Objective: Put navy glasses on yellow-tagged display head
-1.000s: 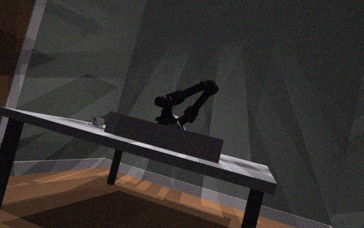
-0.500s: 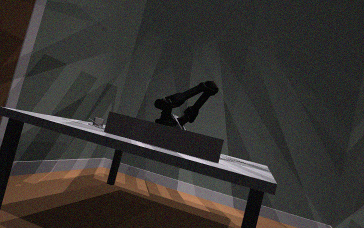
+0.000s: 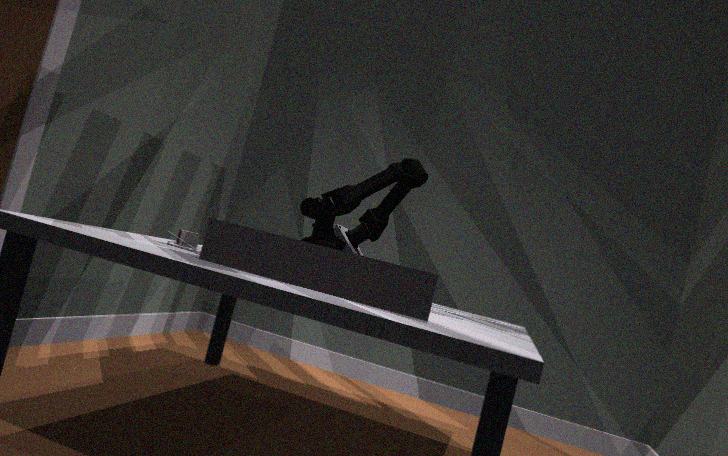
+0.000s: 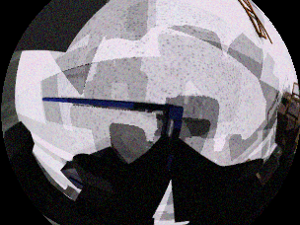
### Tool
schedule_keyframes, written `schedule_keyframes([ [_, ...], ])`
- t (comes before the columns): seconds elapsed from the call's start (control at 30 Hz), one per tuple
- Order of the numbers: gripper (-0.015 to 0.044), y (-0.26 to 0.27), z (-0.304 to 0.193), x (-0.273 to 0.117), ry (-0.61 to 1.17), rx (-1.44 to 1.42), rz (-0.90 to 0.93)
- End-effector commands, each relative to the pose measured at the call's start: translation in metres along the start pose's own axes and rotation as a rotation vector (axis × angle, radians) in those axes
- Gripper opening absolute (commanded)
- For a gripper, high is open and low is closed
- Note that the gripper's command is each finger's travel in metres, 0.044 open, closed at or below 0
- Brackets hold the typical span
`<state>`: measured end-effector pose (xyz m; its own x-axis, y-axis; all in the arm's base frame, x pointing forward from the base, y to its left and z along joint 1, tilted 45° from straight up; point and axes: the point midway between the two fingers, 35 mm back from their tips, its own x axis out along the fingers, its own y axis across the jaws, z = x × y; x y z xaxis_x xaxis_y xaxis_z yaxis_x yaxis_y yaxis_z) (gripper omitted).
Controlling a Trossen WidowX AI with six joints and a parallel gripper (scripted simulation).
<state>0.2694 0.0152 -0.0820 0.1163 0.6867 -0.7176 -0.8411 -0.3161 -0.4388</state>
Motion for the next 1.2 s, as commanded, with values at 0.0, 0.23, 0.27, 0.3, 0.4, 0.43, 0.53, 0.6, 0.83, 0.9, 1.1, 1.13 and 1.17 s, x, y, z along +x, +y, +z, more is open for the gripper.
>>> schedule_keyframes([
  [0.0, 0.0, 0.003, 0.003, 0.004, -0.008, 0.012, 0.0],
  [0.23, 0.0053, 0.001, 0.001, 0.005, -0.002, 0.0, 0.0],
  [0.27, 0.0079, 0.001, 0.001, 0.005, -0.002, 0.0, 0.0],
  [0.3, 0.0105, 0.001, 0.001, 0.005, -0.002, 0.0, 0.0],
  [0.4, 0.0107, 0.001, 0.001, 0.005, -0.002, 0.0, 0.0],
  [0.43, 0.0107, 0.001, 0.001, 0.005, -0.002, 0.0, 0.0],
  [0.53, 0.0107, 0.001, 0.001, 0.004, -0.002, 0.001, 0.0],
  [0.6, 0.0107, 0.001, 0.001, 0.004, -0.003, 0.001, 0.0],
  [0.83, 0.0107, 0.005, 0.002, 0.001, -0.004, 0.004, 0.001],
  [0.9, 0.0107, 0.007, 0.002, 0.0, -0.004, 0.005, 0.001],
  [1.1, 0.0107, 0.01, 0.002, -0.002, -0.006, 0.008, 0.001],
  [1.13, 0.0107, 0.011, 0.003, -0.003, -0.006, 0.008, 0.001],
  [1.17, 0.0107, 0.012, 0.003, -0.003, -0.006, 0.009, 0.001],
])
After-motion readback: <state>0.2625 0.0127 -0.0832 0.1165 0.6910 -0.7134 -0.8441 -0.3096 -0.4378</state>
